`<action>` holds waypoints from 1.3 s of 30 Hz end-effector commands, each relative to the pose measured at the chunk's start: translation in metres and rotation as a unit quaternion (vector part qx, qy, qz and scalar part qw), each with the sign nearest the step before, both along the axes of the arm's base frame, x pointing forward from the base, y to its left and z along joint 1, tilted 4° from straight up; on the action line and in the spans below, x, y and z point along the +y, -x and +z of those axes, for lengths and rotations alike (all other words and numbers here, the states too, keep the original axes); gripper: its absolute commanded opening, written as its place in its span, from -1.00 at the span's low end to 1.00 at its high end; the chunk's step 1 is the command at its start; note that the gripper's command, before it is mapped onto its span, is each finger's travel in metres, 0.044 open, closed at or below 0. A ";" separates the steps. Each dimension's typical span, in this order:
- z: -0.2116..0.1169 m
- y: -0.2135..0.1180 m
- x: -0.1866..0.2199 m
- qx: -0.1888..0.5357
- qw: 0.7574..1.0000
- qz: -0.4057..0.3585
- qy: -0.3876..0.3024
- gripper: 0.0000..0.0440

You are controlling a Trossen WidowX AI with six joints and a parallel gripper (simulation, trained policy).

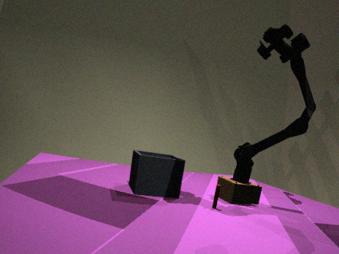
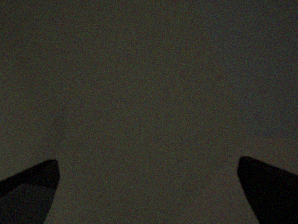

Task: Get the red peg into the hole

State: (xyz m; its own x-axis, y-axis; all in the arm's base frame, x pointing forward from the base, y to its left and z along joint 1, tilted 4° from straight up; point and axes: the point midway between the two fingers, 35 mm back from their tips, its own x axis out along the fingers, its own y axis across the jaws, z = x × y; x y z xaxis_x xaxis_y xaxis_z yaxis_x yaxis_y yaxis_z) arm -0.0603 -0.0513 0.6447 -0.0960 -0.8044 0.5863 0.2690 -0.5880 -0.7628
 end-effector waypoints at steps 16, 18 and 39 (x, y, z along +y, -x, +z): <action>-0.048 -0.039 -0.056 -0.035 0.986 0.100 -0.125 1.00; -0.052 -0.046 -0.061 -0.045 0.982 0.122 -0.136 1.00; -0.107 -0.124 -0.089 -0.129 0.900 0.310 -0.277 1.00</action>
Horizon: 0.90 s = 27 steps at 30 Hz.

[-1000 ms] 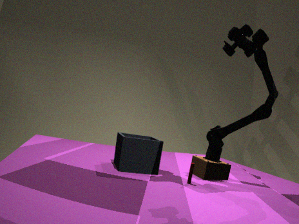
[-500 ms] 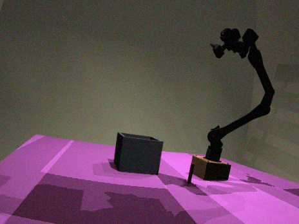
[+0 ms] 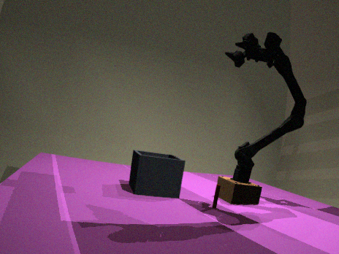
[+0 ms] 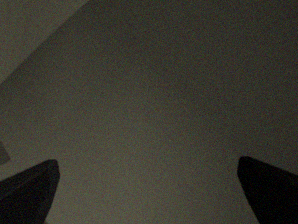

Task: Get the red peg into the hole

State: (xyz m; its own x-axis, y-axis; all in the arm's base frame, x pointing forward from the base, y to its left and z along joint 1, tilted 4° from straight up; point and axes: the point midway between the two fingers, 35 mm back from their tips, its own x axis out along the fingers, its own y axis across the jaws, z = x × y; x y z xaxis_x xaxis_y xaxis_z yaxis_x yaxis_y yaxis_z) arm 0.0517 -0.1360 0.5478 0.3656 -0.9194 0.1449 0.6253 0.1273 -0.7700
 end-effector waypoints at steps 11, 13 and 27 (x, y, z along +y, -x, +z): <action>-0.042 -0.056 0.001 -0.050 0.984 0.114 -0.127 1.00; -0.049 -0.063 0.003 -0.057 0.979 0.128 -0.147 1.00; -0.095 -0.107 0.021 -0.084 0.935 0.189 -0.289 1.00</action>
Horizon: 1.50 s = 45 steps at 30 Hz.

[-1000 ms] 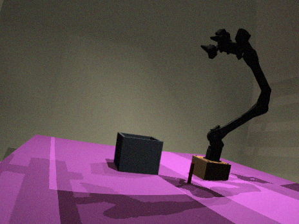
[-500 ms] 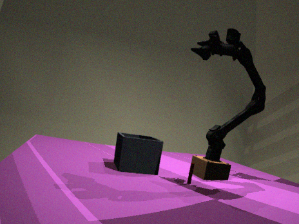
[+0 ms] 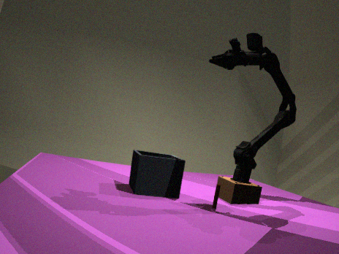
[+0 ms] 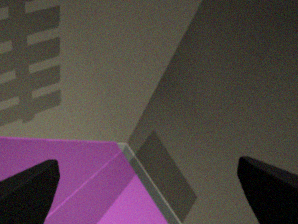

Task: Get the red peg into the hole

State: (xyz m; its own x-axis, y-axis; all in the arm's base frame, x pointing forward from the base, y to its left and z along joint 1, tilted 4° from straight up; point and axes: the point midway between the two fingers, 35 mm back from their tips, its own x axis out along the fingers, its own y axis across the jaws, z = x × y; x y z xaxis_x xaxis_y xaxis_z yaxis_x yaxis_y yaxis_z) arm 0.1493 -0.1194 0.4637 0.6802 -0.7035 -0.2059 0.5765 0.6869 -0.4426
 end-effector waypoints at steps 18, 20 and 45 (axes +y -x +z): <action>-0.071 -0.048 0.039 0.017 0.975 0.047 -0.215 1.00; -0.078 -0.051 0.043 0.020 0.971 0.047 -0.235 1.00; -0.158 -0.068 0.104 0.078 0.884 -0.024 -0.460 1.00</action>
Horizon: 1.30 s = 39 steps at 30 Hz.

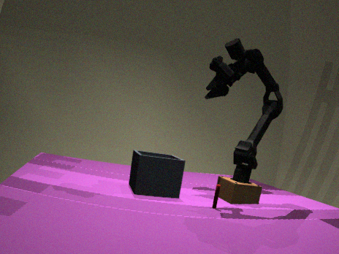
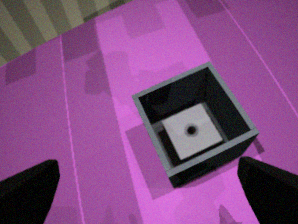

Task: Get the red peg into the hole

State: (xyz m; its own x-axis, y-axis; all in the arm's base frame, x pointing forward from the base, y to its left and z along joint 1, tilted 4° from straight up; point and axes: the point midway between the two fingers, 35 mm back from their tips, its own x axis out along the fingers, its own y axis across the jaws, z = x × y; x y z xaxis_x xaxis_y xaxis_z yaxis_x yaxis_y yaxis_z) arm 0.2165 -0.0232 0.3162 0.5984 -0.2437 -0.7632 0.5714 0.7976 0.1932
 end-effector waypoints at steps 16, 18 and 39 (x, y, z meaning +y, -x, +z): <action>-0.059 0.002 0.046 0.102 0.979 -0.106 -0.141 1.00; -0.065 0.003 0.051 0.114 0.974 -0.120 -0.152 1.00; -0.136 0.019 0.095 0.218 0.911 -0.281 -0.209 0.96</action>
State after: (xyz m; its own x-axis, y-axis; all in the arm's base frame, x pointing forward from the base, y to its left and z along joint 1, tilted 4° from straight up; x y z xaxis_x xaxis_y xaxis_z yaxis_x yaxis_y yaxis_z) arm 0.1997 0.0662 0.1909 0.1241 -0.0539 -0.9908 0.9482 0.3007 0.1024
